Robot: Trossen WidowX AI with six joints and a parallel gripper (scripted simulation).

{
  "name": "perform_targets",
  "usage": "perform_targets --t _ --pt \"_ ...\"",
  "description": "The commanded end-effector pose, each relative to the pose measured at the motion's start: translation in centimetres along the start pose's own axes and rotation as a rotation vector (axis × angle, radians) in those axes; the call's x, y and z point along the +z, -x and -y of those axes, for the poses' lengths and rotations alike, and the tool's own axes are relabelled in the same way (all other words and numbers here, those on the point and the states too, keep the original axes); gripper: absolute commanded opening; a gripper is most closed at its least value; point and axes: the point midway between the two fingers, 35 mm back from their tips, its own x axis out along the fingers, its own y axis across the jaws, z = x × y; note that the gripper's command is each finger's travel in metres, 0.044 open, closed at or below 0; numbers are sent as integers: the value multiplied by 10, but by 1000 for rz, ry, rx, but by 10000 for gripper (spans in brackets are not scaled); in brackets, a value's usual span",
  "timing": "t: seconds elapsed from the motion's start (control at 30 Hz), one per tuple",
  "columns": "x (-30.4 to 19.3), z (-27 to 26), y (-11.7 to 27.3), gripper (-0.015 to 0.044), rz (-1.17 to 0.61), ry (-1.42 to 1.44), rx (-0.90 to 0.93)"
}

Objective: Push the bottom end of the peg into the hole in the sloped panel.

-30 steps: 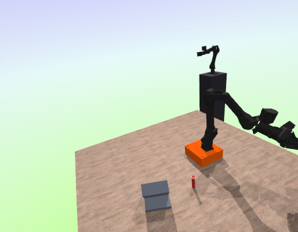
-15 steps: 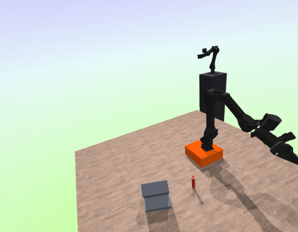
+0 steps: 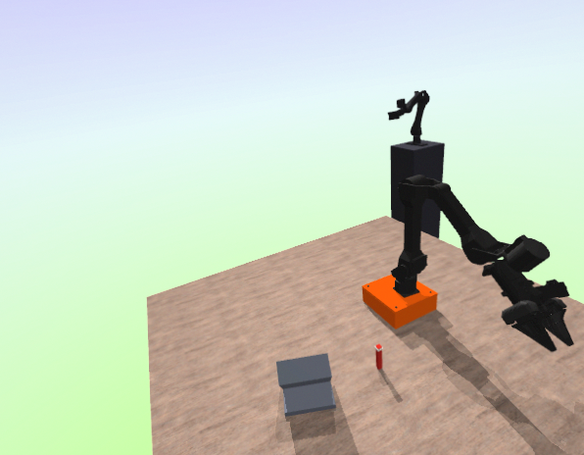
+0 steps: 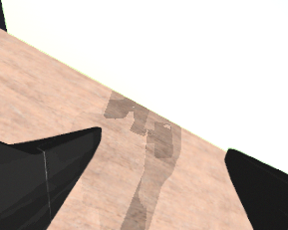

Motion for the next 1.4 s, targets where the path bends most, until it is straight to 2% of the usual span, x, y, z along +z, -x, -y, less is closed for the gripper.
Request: perform_targets --t 0.0,0.67,1.37 --pt "-14 16 -5 440 -64 -68 -12" --pt "-86 86 -5 440 -342 -341 -96" --pt "-164 143 27 440 -613 -769 -233"
